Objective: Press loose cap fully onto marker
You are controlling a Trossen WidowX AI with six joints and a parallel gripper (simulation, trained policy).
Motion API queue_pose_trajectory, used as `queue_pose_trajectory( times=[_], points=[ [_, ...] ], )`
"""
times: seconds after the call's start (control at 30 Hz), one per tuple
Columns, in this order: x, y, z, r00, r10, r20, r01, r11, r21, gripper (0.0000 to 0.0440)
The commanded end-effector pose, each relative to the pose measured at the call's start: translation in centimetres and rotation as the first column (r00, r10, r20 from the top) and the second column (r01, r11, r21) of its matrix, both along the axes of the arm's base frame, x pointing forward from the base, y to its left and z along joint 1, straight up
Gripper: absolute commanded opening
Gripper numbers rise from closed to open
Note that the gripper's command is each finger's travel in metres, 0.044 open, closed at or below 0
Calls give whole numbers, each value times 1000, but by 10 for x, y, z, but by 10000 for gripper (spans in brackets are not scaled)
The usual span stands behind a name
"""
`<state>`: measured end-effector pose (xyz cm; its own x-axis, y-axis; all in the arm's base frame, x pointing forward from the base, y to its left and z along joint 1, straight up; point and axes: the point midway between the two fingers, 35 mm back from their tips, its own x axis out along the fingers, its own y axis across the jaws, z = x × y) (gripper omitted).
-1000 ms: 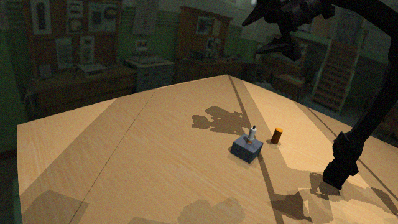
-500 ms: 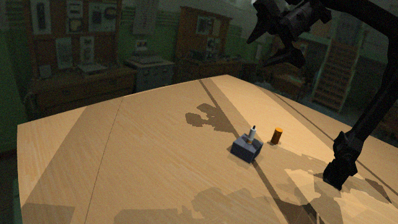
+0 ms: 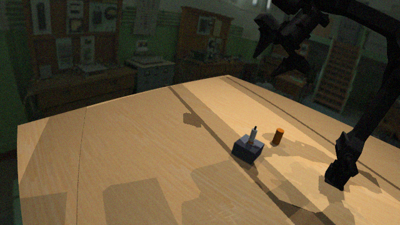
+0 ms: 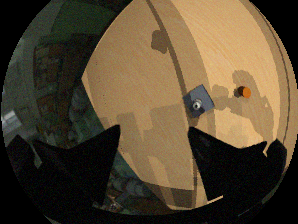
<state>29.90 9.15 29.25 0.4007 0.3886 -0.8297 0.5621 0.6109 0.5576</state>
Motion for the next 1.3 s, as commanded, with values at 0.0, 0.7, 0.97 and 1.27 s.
queue_pose_trajectory(
  times=[0.0, 0.7, 0.97, 1.27],
  points=[
    [-1, -8, -6, 1000, -12, -26, 12, 1000, -17, 334],
    [-9, -51, -42, 972, -103, -211, 82, 991, -106, 332],
    [-13, -66, -56, 950, -136, -280, 99, 985, -144, 331],
    [-18, -83, -72, 920, -171, -352, 110, 976, -187, 330]
  ],
)
